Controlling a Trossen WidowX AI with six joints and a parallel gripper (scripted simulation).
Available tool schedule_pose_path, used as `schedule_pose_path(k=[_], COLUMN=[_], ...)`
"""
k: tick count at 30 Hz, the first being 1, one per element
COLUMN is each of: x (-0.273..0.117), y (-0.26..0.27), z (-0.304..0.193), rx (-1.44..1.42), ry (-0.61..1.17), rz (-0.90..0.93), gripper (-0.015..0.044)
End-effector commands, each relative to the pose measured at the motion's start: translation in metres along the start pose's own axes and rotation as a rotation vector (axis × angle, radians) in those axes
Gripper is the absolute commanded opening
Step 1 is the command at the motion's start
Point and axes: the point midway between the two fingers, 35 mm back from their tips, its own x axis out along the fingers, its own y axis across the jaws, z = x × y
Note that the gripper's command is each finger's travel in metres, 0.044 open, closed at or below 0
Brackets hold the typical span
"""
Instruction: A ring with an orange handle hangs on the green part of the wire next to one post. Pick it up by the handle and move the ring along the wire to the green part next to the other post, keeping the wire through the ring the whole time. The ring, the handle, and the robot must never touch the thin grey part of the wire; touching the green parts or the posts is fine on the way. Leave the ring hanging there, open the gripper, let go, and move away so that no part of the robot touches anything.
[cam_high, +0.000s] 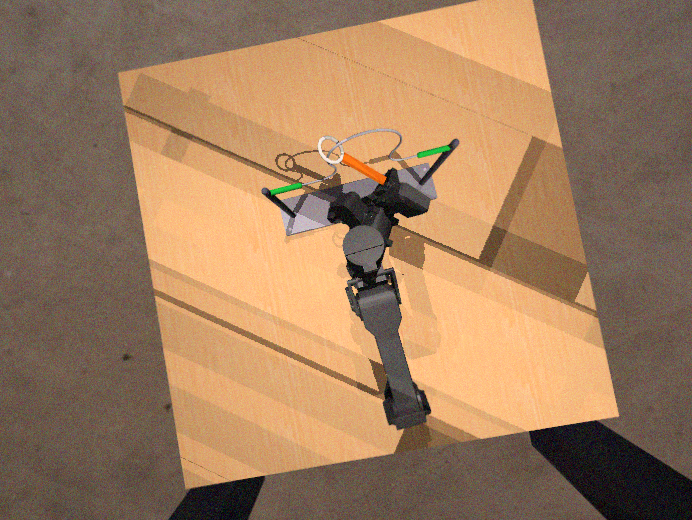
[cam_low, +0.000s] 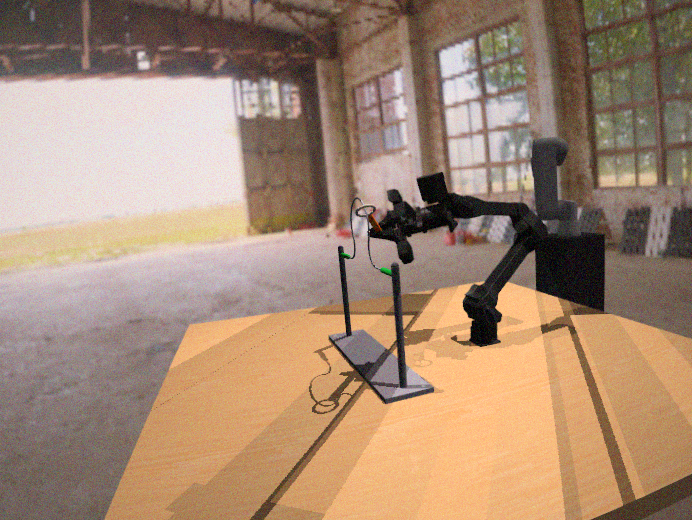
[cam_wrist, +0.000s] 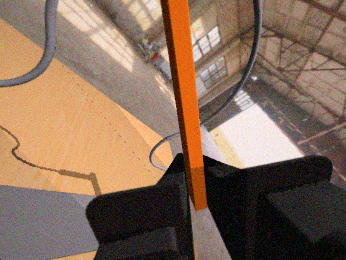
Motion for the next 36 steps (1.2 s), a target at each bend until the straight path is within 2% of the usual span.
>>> schedule_pose_path(k=[1, 36], x=[0.000, -0.001], y=[-0.002, -0.021], z=[-0.001, 0.004], rx=[-0.052, -0.492], ry=[-0.003, -0.061], rz=[-0.034, -0.313], gripper=[-0.0150, -0.0150])
